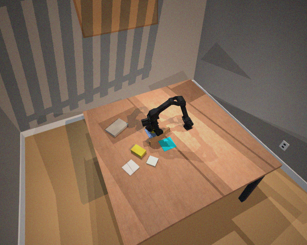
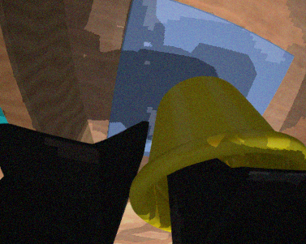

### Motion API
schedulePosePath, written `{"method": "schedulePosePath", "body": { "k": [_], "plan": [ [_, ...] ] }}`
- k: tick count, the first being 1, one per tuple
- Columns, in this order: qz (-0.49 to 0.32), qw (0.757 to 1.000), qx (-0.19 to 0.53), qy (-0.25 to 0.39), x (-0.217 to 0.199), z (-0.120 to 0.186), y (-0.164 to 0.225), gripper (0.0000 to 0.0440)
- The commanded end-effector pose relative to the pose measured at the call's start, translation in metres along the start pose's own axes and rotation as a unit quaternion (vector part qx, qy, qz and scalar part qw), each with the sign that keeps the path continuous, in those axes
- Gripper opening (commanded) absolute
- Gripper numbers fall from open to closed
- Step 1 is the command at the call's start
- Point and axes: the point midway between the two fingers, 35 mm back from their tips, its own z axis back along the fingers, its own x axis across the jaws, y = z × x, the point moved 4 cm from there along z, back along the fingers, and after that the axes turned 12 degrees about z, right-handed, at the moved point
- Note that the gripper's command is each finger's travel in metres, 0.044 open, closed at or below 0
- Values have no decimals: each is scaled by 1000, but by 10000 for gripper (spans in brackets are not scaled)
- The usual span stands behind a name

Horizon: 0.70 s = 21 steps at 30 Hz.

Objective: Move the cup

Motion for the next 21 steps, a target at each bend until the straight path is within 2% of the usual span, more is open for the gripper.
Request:
{"method": "schedulePosePath", "body": {
  "k": [1,21],
  "plan": [
    [26,1000,1,-5,1,-2,1,2],
    [104,994,-22,-7,19,43,3,19]
  ]
}}
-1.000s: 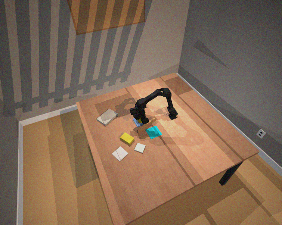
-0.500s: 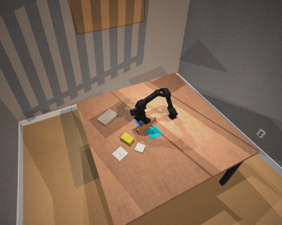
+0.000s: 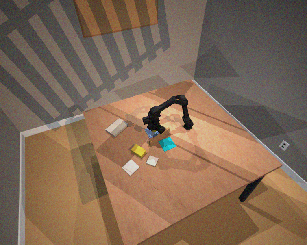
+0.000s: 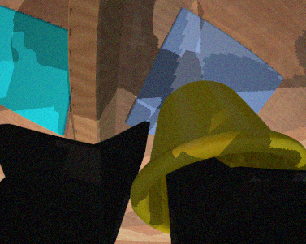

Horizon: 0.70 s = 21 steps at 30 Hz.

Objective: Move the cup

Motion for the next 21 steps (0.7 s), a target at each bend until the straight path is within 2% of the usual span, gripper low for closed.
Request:
{"method": "schedulePosePath", "body": {
  "k": [1,21],
  "plan": [
    [14,1000,-11,0,7,12,-4,19],
    [68,996,-55,23,54,49,-35,0]
  ]
}}
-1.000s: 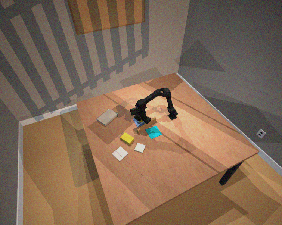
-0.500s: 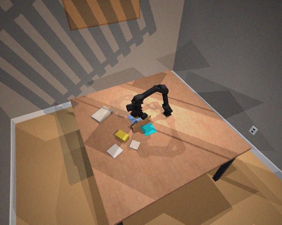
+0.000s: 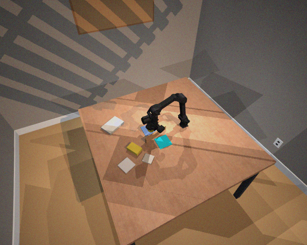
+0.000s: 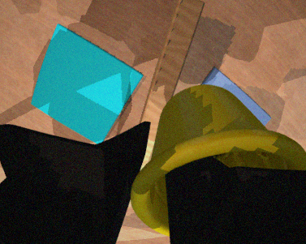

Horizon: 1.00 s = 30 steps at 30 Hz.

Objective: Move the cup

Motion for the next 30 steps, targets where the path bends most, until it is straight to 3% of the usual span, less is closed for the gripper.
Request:
{"method": "schedulePosePath", "body": {
  "k": [1,17,30],
  "plan": [
    [8,1000,-13,4,10,6,-9,0],
    [38,998,-46,17,61,10,-37,0],
    [47,997,-55,22,97,-7,-42,0]
  ]
}}
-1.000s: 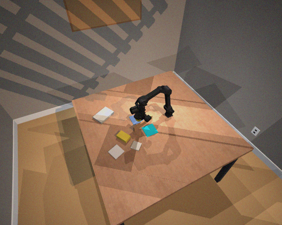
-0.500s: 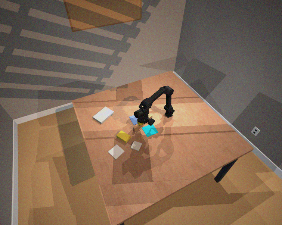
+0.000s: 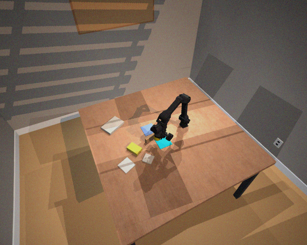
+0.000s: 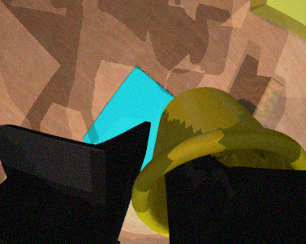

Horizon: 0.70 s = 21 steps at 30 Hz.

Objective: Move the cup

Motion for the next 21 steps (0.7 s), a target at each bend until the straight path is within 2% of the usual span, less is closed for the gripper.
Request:
{"method": "schedulePosePath", "body": {
  "k": [1,13,21],
  "plan": [
    [-3,1000,2,5,8,-8,2,0],
    [-15,1000,5,8,26,-37,14,0],
    [-26,1000,8,11,33,-54,25,19]
  ]
}}
